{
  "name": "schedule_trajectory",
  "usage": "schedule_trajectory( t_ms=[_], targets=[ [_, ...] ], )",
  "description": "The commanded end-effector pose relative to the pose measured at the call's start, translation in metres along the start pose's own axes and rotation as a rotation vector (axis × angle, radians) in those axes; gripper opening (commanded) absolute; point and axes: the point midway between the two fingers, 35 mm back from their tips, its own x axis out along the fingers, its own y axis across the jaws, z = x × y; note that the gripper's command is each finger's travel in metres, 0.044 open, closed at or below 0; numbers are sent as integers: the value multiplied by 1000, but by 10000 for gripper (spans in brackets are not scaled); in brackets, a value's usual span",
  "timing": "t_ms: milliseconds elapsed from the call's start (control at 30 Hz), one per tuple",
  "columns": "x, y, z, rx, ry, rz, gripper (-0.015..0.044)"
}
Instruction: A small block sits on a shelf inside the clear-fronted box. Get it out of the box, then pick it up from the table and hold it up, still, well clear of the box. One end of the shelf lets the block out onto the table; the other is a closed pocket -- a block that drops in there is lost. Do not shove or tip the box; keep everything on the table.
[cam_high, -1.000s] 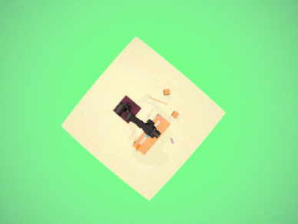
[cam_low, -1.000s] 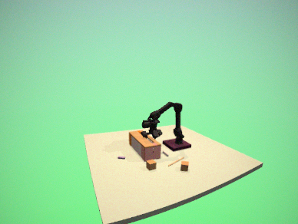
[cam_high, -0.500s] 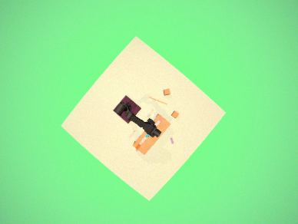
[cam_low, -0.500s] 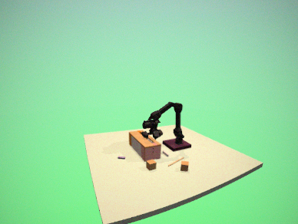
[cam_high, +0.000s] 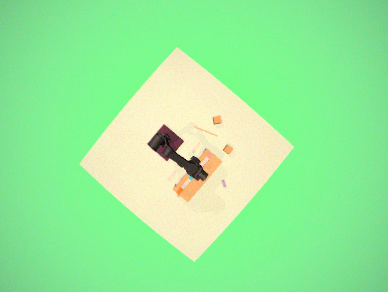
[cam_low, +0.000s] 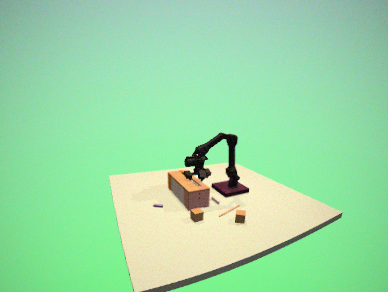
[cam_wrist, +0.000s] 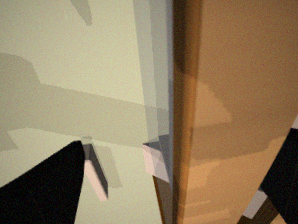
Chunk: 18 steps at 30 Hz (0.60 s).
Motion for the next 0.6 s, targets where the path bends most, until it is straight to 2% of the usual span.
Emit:
schedule_trajectory(
  t_ms=[0, 567],
  targets=[
    [1, 0, -5, 0, 3, -3, 400],
    [1, 0, -4, 0, 2, -3, 400]
  ],
)
